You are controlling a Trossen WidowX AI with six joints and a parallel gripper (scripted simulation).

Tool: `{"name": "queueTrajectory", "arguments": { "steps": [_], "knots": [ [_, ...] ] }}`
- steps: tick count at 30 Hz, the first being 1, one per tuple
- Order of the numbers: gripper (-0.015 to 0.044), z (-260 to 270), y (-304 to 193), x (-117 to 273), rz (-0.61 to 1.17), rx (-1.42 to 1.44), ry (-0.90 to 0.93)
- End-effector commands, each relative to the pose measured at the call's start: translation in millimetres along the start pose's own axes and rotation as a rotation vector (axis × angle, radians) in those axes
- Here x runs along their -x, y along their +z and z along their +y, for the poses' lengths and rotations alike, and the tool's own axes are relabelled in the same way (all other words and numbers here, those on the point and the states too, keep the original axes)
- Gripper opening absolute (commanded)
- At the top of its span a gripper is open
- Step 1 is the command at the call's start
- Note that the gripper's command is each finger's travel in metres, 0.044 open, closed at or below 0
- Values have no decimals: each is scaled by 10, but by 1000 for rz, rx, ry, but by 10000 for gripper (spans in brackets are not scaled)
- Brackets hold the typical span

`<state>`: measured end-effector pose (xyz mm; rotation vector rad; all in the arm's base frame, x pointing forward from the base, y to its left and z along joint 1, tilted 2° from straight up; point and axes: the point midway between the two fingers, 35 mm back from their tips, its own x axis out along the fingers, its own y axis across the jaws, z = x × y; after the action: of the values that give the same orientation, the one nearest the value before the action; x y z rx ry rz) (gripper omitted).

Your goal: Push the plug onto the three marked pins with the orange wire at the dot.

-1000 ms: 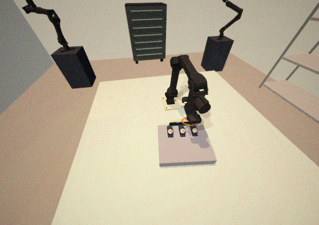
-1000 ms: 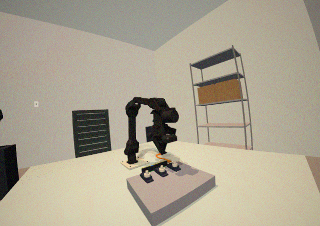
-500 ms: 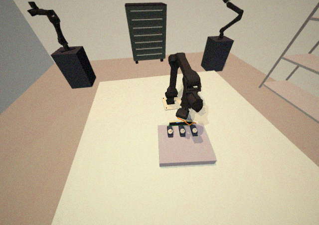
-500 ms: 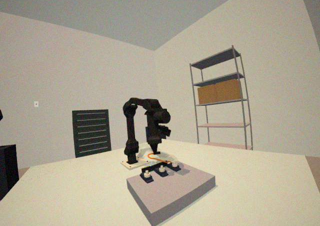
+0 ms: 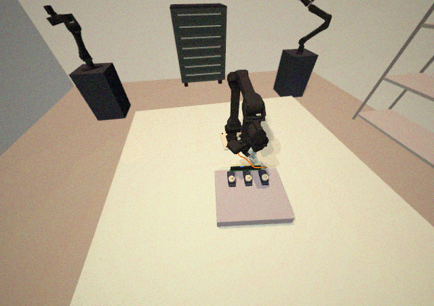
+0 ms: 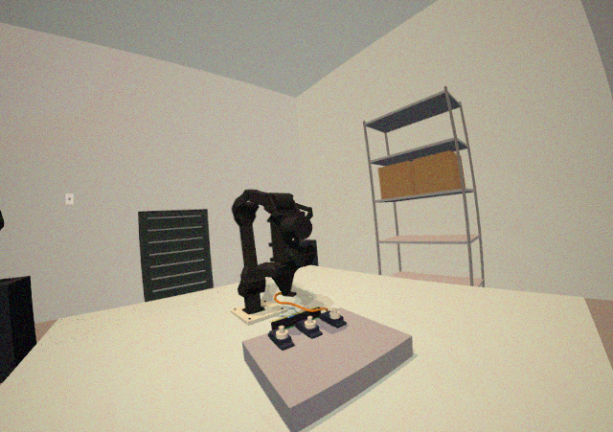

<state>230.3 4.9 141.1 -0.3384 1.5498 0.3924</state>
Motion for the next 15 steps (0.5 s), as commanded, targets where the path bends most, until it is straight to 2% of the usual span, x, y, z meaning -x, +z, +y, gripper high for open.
{"name": "queueTrajectory", "arguments": {
  "steps": [1,12,15],
  "knots": [
    [0,-1,-105,-9,-5,-141,-8],
    [0,37,-359,-92,-4,-523,-7],
    [0,40,-376,-120,-4,-553,-7]
  ]
}}
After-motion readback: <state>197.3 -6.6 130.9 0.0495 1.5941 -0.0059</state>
